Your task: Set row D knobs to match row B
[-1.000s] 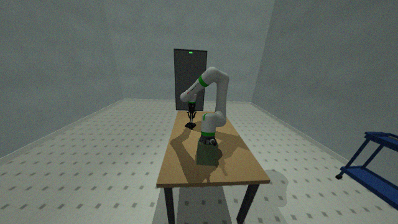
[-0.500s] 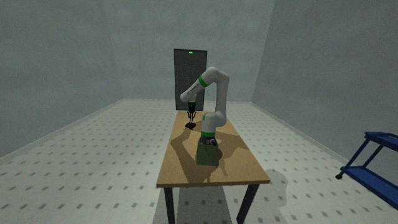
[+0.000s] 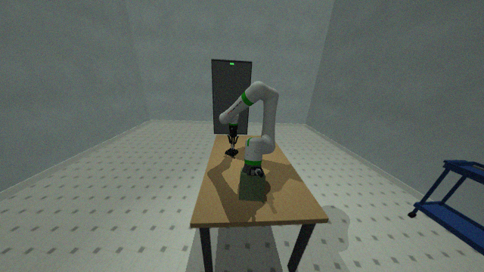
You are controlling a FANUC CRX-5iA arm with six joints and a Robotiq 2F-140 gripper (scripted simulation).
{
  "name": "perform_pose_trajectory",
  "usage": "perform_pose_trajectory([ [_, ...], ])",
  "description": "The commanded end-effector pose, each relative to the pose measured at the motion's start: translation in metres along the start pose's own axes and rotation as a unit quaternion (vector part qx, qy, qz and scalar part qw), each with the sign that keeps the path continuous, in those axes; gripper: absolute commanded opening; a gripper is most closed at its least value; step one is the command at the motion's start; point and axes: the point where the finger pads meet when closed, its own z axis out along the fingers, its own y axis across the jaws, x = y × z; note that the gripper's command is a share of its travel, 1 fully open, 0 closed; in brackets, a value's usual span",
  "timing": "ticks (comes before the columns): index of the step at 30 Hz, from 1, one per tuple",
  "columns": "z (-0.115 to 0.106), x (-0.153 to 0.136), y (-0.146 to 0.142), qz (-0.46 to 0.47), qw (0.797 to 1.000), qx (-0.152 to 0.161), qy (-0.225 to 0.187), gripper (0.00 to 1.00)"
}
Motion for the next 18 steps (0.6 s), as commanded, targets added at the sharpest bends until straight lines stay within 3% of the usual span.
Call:
perform_pose_trajectory([
  [1,-0.0001,0.0001,-0.0001,0.007,1.0,0.0,0.0,0.05],
  [18,-0.0001,0.0001,-0.0001,0.01,1.0,0.0,0.0,0.05],
])
